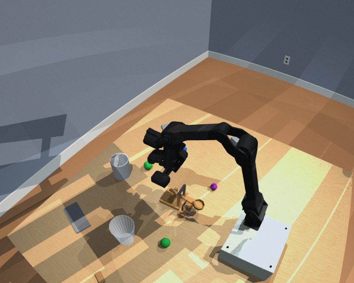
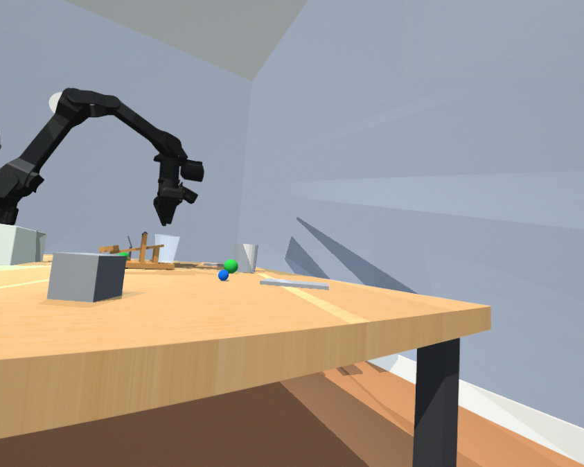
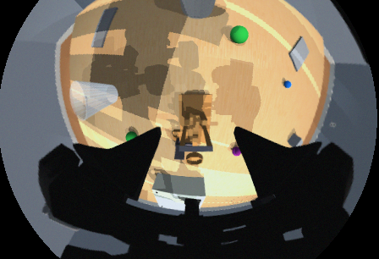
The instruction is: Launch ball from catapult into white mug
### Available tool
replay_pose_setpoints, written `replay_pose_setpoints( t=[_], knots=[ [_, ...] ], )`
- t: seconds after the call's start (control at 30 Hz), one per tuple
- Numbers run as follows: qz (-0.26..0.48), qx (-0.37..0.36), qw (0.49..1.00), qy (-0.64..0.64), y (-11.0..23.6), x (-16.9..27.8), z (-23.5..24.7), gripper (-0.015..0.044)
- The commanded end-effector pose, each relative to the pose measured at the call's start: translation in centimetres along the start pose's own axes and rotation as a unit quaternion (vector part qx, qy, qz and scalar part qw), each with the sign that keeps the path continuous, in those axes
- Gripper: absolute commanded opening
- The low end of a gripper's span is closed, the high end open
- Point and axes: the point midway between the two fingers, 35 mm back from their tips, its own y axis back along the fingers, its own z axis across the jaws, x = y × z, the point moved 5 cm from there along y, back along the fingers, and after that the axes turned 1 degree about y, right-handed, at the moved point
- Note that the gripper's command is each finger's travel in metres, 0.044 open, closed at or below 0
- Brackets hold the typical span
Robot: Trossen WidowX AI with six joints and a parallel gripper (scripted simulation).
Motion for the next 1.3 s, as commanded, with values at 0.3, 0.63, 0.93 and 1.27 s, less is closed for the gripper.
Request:
replay_pose_setpoints(
  t=[0.3, 0.63, 0.93, 1.27],
  knots=[
    [0.023, -0.002, 1.0, -0.002, -4.7, 0.8, 0.0, 0.044],
    [0.023, -0.002, 1.0, -0.002, -5.5, 0.9, 0.0, 0.044],
    [0.023, -0.002, 1.0, -0.002, -7.0, 0.9, 0.0, 0.044],
    [0.023, -0.002, 1.0, -0.002, -8.6, 1.0, 0.0, 0.044]
  ],
)
